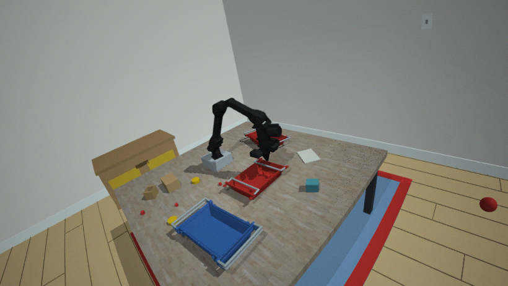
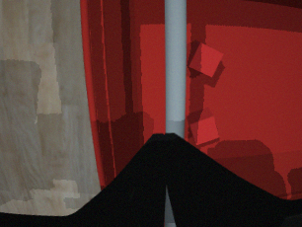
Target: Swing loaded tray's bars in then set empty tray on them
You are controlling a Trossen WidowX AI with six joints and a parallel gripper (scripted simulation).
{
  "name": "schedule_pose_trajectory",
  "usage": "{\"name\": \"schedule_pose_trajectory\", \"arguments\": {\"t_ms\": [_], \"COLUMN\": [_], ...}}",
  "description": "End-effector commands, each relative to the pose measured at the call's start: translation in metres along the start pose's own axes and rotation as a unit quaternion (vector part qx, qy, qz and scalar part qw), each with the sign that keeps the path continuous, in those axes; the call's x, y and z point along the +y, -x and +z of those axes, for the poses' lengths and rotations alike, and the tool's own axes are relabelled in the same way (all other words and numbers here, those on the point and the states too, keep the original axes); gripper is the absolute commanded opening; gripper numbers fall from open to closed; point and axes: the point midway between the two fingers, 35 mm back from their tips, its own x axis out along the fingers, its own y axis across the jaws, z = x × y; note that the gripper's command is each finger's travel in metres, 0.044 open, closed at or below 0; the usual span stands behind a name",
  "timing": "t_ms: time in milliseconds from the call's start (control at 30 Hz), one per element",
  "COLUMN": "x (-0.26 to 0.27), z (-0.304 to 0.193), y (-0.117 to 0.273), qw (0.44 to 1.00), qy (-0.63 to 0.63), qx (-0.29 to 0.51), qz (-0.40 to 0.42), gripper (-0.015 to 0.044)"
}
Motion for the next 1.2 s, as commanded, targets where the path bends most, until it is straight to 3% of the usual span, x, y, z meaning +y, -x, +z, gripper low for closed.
{"name": "schedule_pose_trajectory", "arguments": {"t_ms": [0,533,833,1067,1167], "x": [0.000,0.000,0.001,0.001,0.000], "z": [0.000,0.000,0.003,0.007,0.000], "y": [0.000,0.000,0.012,0.098,0.137], "qw": [1.000,1.000,1.000,1.000,1.000], "qy": [0.000,0.000,0.000,0.000,0.000], "qx": [0.000,0.000,-0.002,-0.018,-0.025], "qz": [0.000,0.000,0.000,0.004,0.005], "gripper": [0.0000,0.0000,0.0236,0.0420,0.0440]}}
